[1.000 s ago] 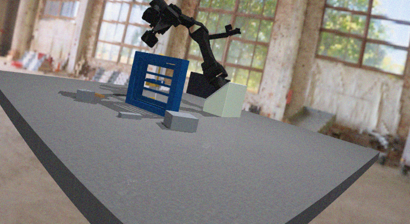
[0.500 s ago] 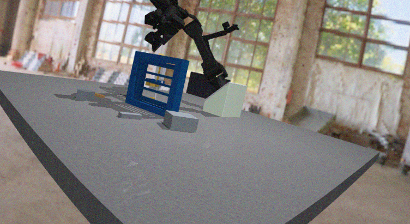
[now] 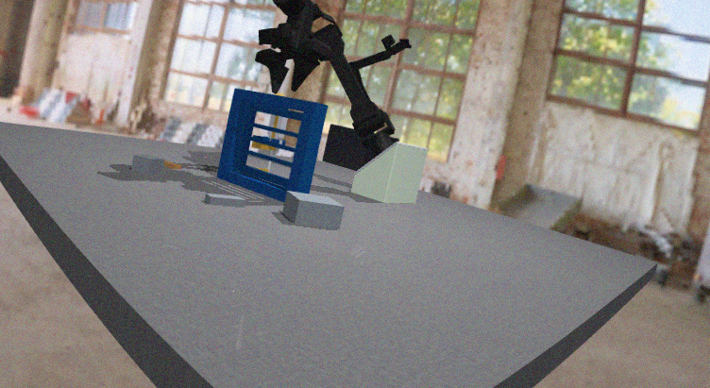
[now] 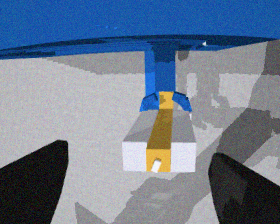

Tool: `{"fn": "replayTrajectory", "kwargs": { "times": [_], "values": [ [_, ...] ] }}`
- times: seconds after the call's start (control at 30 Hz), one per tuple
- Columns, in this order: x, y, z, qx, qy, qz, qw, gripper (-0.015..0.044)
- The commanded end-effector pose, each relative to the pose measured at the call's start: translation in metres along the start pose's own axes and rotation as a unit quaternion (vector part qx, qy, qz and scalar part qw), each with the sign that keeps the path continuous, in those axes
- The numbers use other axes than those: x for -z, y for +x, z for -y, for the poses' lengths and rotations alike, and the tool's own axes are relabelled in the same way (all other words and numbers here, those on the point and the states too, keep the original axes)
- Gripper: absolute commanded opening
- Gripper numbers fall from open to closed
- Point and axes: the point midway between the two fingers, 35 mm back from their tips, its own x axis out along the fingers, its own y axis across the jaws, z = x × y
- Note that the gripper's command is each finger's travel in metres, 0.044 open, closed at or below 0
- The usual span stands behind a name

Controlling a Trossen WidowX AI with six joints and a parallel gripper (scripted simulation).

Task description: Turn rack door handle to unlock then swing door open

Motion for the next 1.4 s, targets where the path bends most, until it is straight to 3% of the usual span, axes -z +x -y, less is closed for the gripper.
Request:
{"fn": "replayTrajectory", "kwargs": {
  "times": [0.0, 0.23, 1.37],
  "values": [
    [0.002, 0.0, 0.0, 0.039, -0.025, -0.025, 0.999, 0.0287],
    [0.004, -0.004, -0.001, 0.094, -0.069, -0.055, 0.992, 0.0287],
    [0.008, 0.044, 0.008, 0.089, -0.072, -0.07, 0.991, 0.0287]
  ]
}}
